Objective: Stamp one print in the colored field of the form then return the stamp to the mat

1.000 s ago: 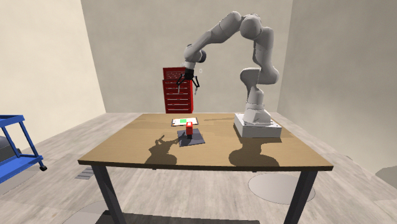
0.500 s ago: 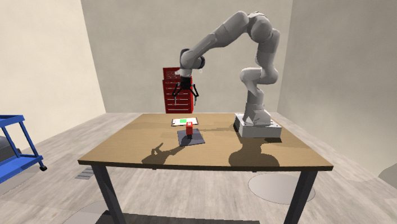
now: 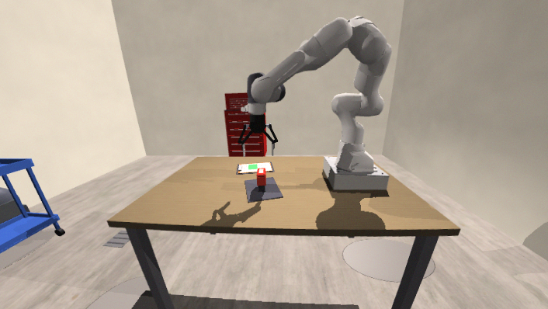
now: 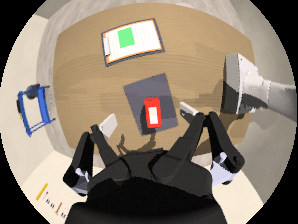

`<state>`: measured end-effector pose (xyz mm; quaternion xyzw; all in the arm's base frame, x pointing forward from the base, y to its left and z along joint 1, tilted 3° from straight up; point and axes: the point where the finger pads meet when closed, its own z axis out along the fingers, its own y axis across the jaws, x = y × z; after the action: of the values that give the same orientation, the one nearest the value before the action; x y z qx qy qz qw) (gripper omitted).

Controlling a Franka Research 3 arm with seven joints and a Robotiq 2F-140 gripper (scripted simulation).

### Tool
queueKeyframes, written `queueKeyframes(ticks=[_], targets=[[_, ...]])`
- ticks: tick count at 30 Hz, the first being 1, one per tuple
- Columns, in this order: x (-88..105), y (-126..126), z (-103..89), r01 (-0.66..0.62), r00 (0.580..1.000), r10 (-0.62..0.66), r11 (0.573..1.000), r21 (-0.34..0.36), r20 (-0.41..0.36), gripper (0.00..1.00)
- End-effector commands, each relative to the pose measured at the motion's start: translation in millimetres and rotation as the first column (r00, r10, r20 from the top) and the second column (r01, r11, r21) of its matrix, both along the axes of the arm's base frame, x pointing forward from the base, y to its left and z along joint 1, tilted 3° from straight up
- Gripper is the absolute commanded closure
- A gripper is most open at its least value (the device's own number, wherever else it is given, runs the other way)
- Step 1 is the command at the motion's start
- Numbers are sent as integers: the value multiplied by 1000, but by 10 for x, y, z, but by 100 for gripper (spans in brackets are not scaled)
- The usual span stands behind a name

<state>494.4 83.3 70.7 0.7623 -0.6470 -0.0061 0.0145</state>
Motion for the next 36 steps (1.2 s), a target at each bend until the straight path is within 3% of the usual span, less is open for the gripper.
queueKeyframes(ticks=[1,2,10,36], targets=[[-15,20,-12,55,998,-55,998,4,-3,0],[-83,152,-81,53,999,-53,999,2,-14,0],[-131,236,-128,51,998,-51,999,0,-20,0],[-171,304,-165,50,998,-50,999,-1,-26,0]])
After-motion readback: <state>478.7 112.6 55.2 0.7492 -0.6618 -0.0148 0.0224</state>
